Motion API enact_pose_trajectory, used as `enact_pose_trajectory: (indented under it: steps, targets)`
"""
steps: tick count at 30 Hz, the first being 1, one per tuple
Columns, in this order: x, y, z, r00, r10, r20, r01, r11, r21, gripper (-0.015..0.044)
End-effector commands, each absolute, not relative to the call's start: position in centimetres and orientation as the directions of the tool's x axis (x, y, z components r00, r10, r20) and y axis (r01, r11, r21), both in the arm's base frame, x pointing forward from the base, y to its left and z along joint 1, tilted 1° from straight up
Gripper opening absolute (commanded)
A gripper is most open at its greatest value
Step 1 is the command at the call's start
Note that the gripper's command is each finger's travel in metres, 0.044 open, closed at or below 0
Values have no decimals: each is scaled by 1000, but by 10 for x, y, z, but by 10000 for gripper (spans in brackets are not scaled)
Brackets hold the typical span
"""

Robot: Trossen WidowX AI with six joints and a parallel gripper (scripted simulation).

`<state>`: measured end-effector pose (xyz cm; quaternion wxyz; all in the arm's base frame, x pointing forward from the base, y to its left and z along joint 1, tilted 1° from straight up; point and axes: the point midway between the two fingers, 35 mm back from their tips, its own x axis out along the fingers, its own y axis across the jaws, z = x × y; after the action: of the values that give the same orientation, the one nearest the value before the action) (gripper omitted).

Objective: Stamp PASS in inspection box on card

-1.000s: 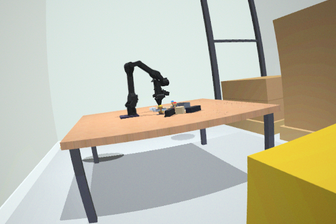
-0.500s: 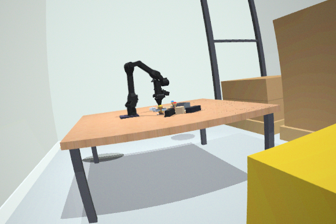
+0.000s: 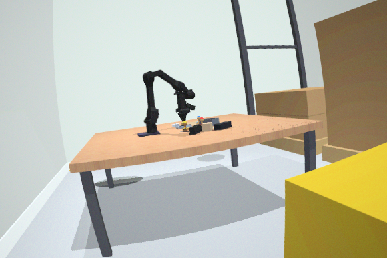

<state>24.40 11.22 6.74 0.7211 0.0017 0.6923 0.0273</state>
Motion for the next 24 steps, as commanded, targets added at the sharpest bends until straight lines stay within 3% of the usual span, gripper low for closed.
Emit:
enact_pose_trajectory:
  steps: [1,24]
  targets:
    - [244,113,66,40,43,-998,-37,998,42,0]
    - [244,112,76,40,43,-998,-37,998,42,0]
